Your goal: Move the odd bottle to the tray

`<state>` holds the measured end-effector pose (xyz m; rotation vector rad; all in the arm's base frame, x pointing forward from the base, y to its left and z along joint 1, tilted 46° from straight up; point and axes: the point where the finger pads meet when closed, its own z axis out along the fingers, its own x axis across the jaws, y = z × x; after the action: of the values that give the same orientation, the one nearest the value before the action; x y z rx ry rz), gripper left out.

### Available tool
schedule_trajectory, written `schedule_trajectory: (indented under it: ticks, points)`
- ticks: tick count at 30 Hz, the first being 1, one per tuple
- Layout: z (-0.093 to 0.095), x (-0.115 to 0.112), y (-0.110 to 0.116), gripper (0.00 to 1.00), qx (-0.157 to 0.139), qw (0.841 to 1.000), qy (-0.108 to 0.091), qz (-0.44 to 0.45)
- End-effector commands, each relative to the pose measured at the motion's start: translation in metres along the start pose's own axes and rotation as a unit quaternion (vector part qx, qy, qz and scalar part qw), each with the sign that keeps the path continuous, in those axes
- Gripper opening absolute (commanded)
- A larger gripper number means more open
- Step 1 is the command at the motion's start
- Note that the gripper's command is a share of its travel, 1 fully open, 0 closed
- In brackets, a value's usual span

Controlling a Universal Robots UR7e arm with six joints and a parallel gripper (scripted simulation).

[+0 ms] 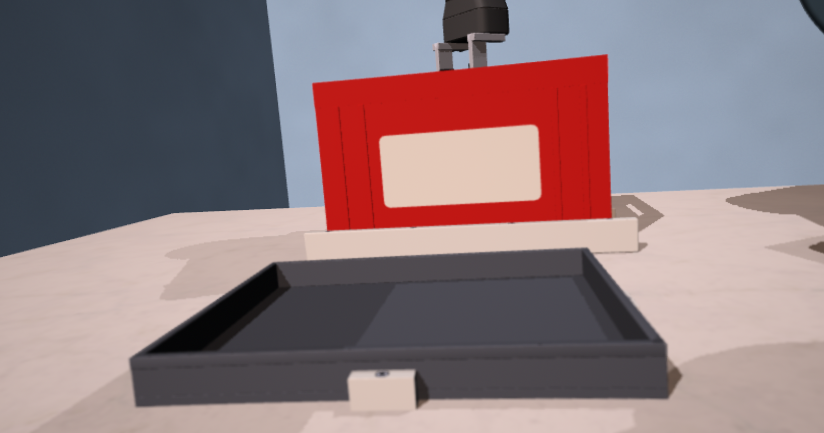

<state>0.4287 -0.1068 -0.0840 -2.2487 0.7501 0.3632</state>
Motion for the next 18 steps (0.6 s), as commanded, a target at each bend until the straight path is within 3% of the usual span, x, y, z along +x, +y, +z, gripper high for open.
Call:
schedule_trajectory:
  ticks: [1, 18]
  points:
    - [0.0028, 0.0004, 0.0001, 1.00, 0.000, 1.000, 0.001, 0.000]
    - [0.0122, 0.0005, 0.0001, 1.00, 0.000, 1.000, 0.001, 0.000]
